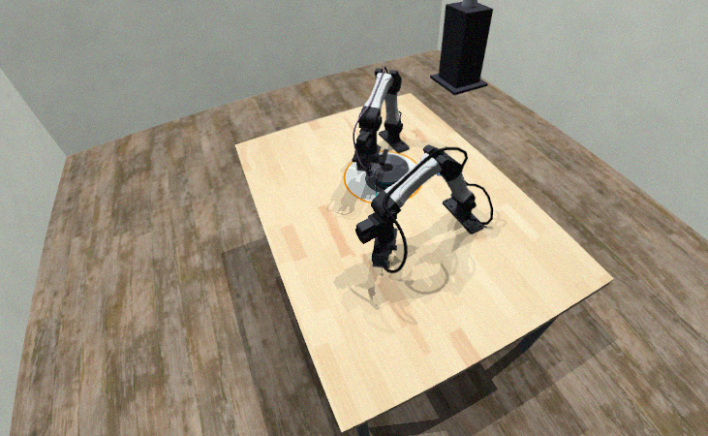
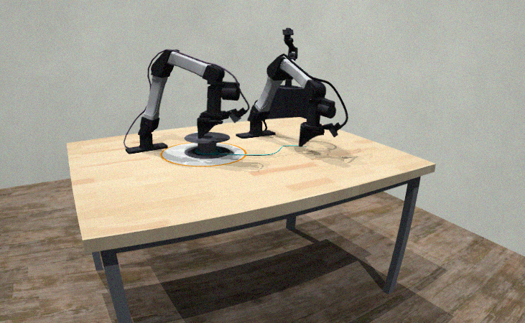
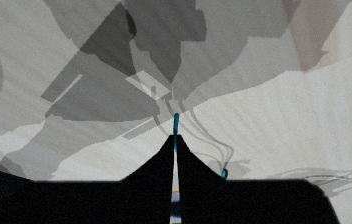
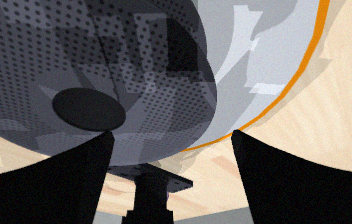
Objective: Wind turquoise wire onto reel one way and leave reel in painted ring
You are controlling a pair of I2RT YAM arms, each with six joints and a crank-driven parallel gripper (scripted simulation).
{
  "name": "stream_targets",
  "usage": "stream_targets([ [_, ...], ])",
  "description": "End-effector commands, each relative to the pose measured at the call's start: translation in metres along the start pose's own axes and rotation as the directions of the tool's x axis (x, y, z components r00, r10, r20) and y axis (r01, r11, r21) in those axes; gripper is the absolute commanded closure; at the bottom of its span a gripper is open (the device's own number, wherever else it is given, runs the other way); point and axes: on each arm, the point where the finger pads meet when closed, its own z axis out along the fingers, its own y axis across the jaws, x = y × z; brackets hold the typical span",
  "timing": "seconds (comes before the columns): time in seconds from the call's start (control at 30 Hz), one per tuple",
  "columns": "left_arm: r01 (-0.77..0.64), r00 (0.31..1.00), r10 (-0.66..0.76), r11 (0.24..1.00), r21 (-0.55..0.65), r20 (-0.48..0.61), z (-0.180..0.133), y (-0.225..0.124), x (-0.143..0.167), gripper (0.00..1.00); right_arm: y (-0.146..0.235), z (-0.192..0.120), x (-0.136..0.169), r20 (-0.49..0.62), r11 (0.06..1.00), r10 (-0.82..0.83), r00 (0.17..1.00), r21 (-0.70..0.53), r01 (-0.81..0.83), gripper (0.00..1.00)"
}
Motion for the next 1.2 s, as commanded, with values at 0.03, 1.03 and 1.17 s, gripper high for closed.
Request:
stream_targets([
  [0.03,0.007,0.999,-0.008,0.999,0.037,0.046,-0.014,-0.002,-0.005,1.00,0.002,0.002,-0.008,0.011,1.000,-0.015,1.000,-0.010,0.016,0.00],
  [1.03,0.012,0.999,-0.014,0.999,0.037,0.046,-0.023,-0.001,-0.019,1.00,0.004,0.035,-0.011,0.011,1.000,-0.015,1.000,-0.010,0.016,0.13],
  [1.17,0.017,0.999,-0.019,0.999,0.037,0.046,-0.022,-0.002,-0.024,1.00,0.004,0.035,-0.011,0.011,1.000,-0.015,1.000,-0.010,0.016,0.18],
])
